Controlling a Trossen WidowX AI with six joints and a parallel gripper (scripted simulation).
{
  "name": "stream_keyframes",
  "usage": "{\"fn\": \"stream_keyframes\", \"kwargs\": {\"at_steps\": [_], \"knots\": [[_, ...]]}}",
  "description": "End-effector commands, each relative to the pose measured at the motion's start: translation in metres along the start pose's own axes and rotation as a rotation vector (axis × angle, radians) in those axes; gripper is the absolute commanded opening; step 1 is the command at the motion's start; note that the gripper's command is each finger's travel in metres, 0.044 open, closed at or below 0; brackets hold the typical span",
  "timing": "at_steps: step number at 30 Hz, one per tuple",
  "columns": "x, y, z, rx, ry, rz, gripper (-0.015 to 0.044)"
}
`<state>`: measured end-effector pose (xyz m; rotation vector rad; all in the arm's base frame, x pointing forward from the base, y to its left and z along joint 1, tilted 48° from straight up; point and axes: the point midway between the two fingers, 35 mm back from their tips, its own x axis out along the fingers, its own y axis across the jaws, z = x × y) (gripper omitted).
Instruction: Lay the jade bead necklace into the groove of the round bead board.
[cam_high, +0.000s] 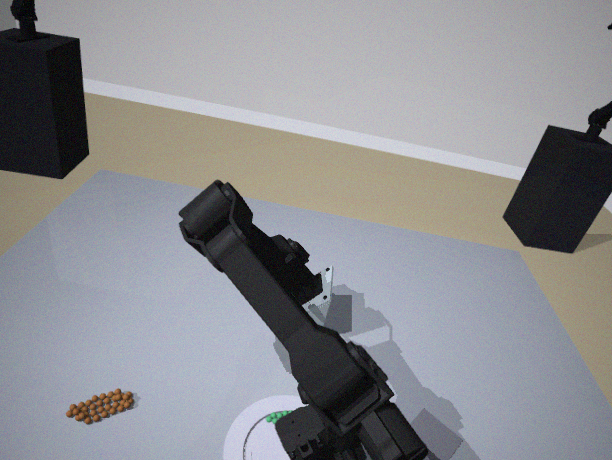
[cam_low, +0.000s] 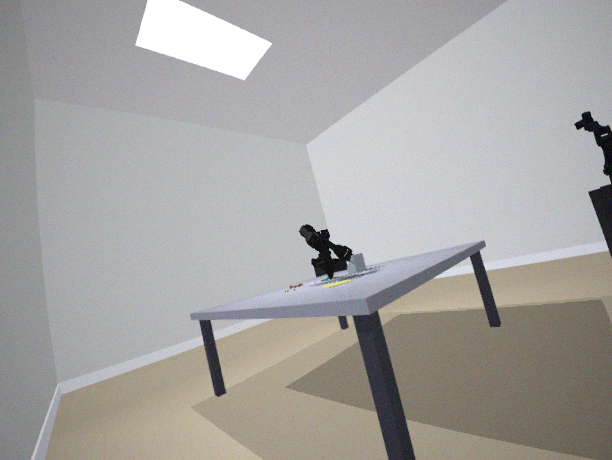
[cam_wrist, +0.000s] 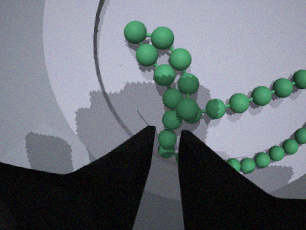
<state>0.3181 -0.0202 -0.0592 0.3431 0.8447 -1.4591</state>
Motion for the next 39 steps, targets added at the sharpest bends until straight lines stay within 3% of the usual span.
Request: {"fn": "stream_keyframes", "kwargs": {"at_steps": [1, 39], "knots": [[-0.0007, 0.0003, -0.0001, 0.0, 0.0, 0.001, 0.0], [-0.0082, -0.0002, -0.0008, -0.007, -0.005, 0.003, 0.0]]}}
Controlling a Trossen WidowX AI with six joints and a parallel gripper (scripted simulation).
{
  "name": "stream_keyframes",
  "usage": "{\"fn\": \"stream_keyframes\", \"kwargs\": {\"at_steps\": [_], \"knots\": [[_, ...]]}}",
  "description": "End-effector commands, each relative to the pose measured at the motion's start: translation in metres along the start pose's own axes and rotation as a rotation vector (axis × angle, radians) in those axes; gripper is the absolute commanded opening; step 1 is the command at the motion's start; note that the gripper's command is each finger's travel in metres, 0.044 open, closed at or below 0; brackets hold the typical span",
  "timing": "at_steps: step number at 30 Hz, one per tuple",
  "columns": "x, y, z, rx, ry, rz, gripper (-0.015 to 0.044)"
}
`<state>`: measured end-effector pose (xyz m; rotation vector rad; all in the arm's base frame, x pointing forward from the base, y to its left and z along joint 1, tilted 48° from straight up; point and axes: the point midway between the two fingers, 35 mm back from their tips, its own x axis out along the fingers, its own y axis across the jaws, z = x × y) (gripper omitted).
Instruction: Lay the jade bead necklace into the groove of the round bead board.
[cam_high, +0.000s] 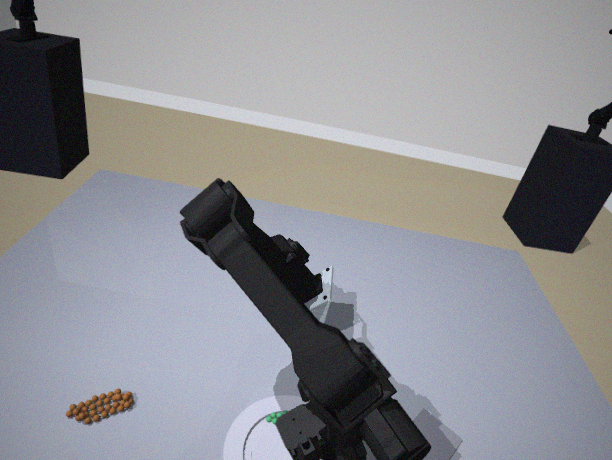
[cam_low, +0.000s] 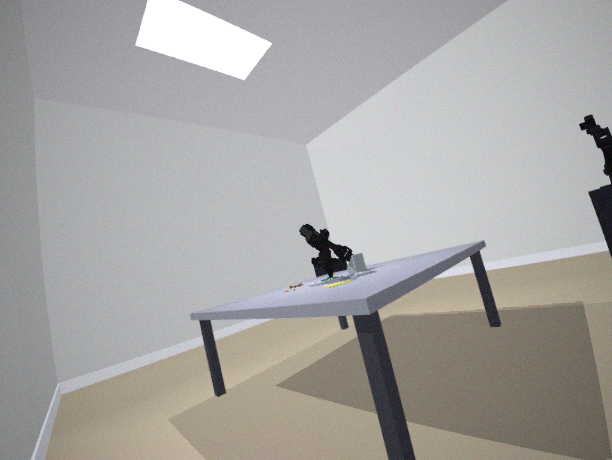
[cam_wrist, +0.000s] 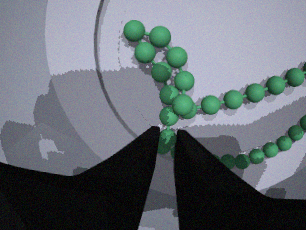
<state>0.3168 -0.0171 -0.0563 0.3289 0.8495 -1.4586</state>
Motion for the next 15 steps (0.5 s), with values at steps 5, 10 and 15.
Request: {"fn": "stream_keyframes", "kwargs": {"at_steps": [5, 10, 15], "knots": [[-0.0041, 0.0031, -0.0011, 0.004, 0.001, 0.008, 0.0], [-0.0043, 0.0114, -0.0058, 0.004, 0.001, 0.008, 0.0], [-0.0043, 0.0114, -0.0058, 0.004, 0.001, 0.008, 0.0]]}}
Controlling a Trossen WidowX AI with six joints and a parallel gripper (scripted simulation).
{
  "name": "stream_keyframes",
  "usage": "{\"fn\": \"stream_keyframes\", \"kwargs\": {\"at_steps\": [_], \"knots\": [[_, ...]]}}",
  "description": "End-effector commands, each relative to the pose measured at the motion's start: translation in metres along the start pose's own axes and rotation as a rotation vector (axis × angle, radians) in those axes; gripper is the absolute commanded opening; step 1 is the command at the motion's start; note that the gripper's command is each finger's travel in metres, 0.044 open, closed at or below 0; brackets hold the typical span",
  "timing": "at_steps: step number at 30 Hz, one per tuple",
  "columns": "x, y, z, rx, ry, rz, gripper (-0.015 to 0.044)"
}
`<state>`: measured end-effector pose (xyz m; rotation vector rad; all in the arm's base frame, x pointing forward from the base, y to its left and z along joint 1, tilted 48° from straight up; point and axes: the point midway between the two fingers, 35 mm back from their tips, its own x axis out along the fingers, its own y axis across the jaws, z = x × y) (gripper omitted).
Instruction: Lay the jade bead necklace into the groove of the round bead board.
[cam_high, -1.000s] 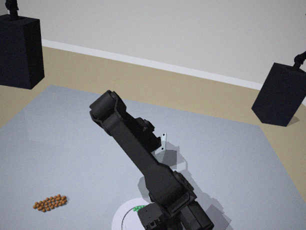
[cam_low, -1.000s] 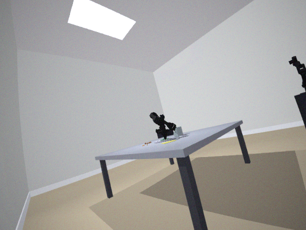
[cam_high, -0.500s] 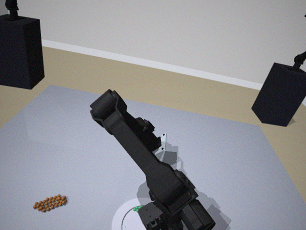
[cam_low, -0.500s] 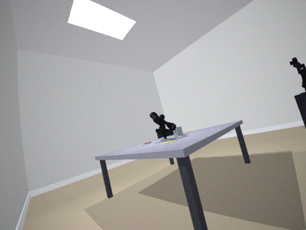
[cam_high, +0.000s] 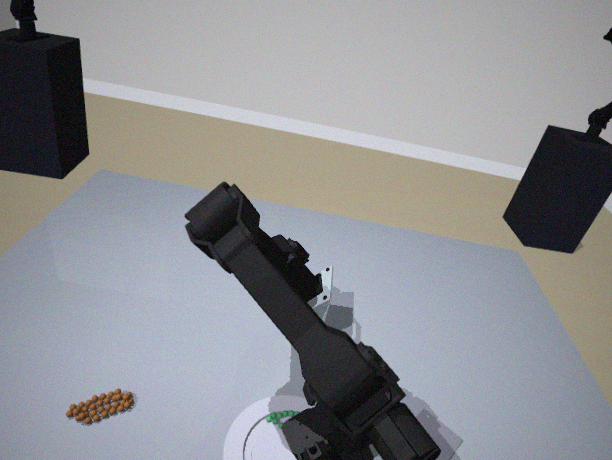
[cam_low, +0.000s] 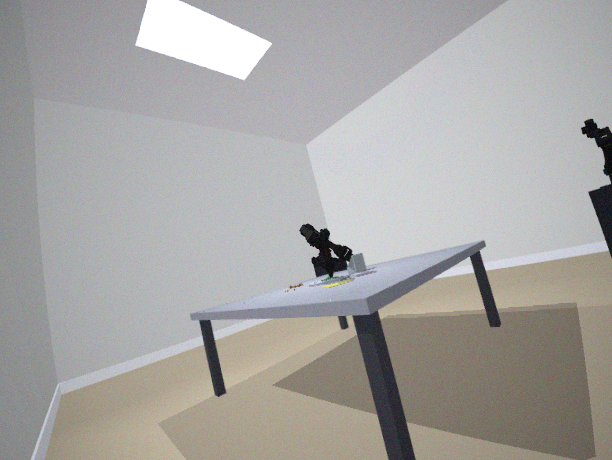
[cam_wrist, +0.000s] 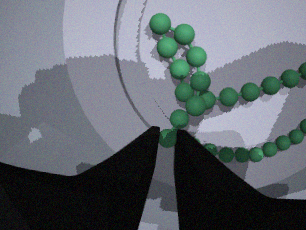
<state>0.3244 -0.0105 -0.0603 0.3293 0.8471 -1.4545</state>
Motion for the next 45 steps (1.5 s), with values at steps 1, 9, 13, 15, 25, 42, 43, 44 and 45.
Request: {"fn": "stream_keyframes", "kwargs": {"at_steps": [1, 9, 13, 15, 25, 42, 43, 44, 45], "knots": [[-0.0011, 0.0022, -0.001, 0.004, 0.003, 0.004, 0.0], [0.008, 0.0022, -0.001, 0.004, 0.002, 0.003, 0.0], [0.005, 0.0028, -0.0004, 0.011, 0.005, 0.004, 0.0105], [0.005, 0.0028, -0.0004, 0.011, 0.005, 0.004, 0.0157], [-0.0009, 0.0022, -0.001, 0.005, 0.003, 0.004, 0.042], [-0.0014, 0.0014, -0.0003, 0.004, 0.003, 0.004, 0.044], [-0.0014, 0.0014, -0.0003, 0.004, 0.003, 0.004, 0.044], [-0.0014, 0.0014, -0.0003, 0.004, 0.003, 0.004, 0.044], [-0.0014, 0.0014, -0.0003, 0.004, 0.003, 0.004, 0.044]]}}
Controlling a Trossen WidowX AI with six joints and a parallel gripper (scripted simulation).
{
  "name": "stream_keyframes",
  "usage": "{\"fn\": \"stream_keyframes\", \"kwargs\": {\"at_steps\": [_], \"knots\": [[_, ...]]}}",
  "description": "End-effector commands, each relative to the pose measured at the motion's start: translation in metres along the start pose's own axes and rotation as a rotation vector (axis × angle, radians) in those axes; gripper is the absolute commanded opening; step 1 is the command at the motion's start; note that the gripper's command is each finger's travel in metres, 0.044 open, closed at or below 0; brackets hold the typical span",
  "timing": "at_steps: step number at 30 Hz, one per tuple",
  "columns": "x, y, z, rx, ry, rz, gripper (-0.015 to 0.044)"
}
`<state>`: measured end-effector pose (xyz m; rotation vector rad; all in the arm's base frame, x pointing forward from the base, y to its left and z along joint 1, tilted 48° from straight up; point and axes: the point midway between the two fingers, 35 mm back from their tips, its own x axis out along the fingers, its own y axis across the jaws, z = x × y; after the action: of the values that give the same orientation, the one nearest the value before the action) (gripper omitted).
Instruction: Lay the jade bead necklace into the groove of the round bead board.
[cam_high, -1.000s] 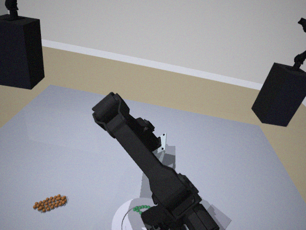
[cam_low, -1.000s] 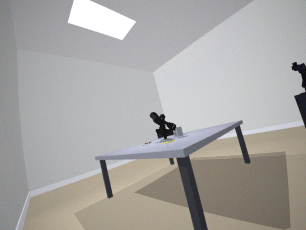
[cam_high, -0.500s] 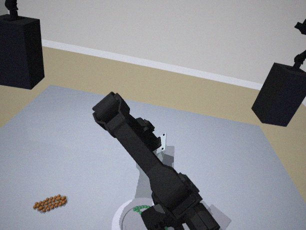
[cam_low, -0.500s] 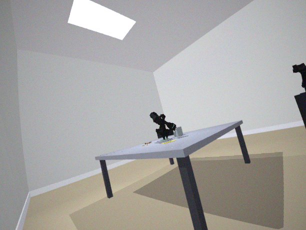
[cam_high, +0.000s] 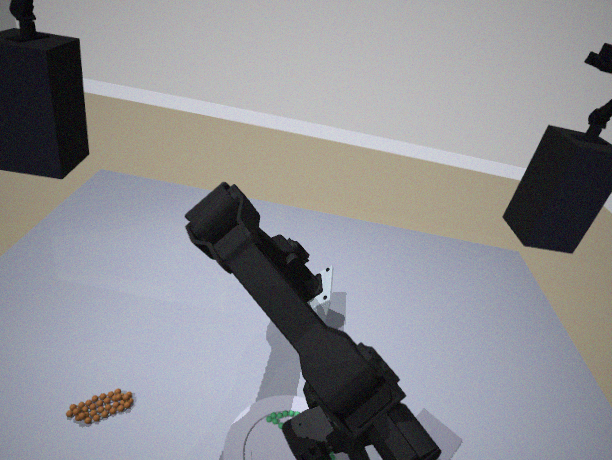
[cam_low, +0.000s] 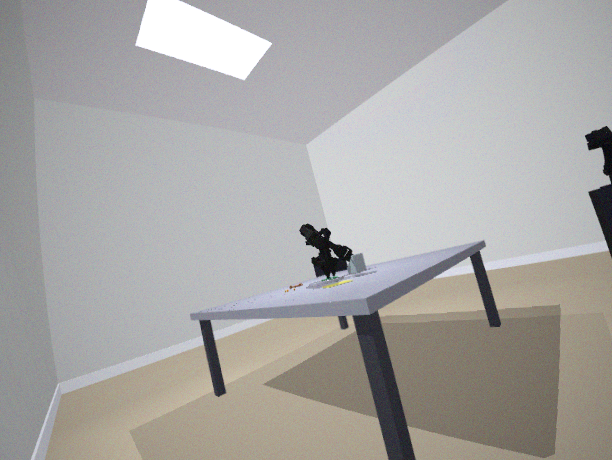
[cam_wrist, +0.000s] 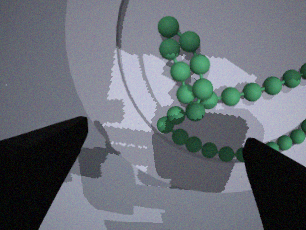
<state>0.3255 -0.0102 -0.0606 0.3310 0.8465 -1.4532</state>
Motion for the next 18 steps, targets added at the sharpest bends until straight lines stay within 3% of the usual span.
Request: {"fn": "stream_keyframes", "kwargs": {"at_steps": [1, 4, 14, 18], "knots": [[-0.001, 0.0, 0.0, 0.004, 0.002, 0.002, 0.044], [-0.002, -0.002, 0.002, -0.059, 0.002, 0.002, 0.0387], [-0.018, -0.035, 0.027, -1.006, 0.001, 0.001, 0.0125], [-0.023, -0.05, 0.036, -1.392, 0.002, 0.001, 0.012]]}}
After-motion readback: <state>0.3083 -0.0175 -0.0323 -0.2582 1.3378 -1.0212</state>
